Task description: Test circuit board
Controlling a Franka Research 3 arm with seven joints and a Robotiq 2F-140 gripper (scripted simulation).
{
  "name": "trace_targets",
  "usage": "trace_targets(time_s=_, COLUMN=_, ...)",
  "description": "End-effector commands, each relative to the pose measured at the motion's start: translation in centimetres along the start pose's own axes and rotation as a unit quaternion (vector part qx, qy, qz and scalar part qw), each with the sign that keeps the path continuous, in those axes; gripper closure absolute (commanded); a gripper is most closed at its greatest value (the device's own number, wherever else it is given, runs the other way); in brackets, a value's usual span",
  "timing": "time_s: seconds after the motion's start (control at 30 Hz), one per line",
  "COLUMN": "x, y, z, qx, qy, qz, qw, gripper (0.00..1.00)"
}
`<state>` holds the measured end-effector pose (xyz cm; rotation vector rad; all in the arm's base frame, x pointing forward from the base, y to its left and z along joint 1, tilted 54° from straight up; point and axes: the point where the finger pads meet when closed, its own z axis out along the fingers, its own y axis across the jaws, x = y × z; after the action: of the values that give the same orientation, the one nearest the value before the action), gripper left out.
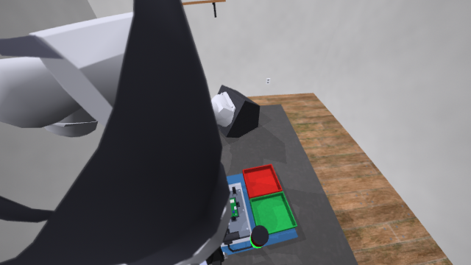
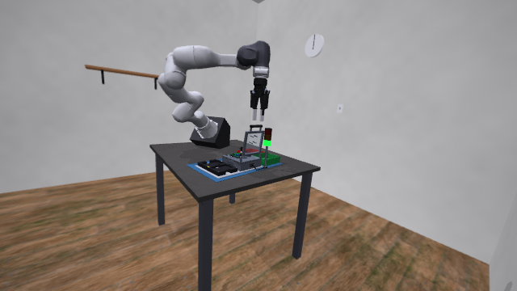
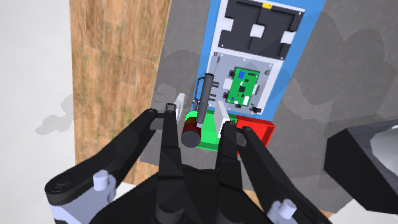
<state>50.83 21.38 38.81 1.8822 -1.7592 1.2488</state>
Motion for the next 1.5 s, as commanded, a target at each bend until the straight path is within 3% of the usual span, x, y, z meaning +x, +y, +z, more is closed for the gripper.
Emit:
trace_targets(time_s=0.0, x=0.1, y=0.2, z=-0.1, qx=-0.003, qy=0.002, qz=-0.003, qw=1.000, gripper=0.42)
trace_targets(time_s=1.13, x=0.1, y=0.2, z=-0.1, qx=-0.003, qy=0.002, qz=-0.003, qw=1.000, gripper=0.42)
trace_targets(time_s=1.47, x=0.1, y=1.8, z=-0.1, qx=-0.003, qy=0.002, qz=-0.003, qw=1.000, gripper=0.42)
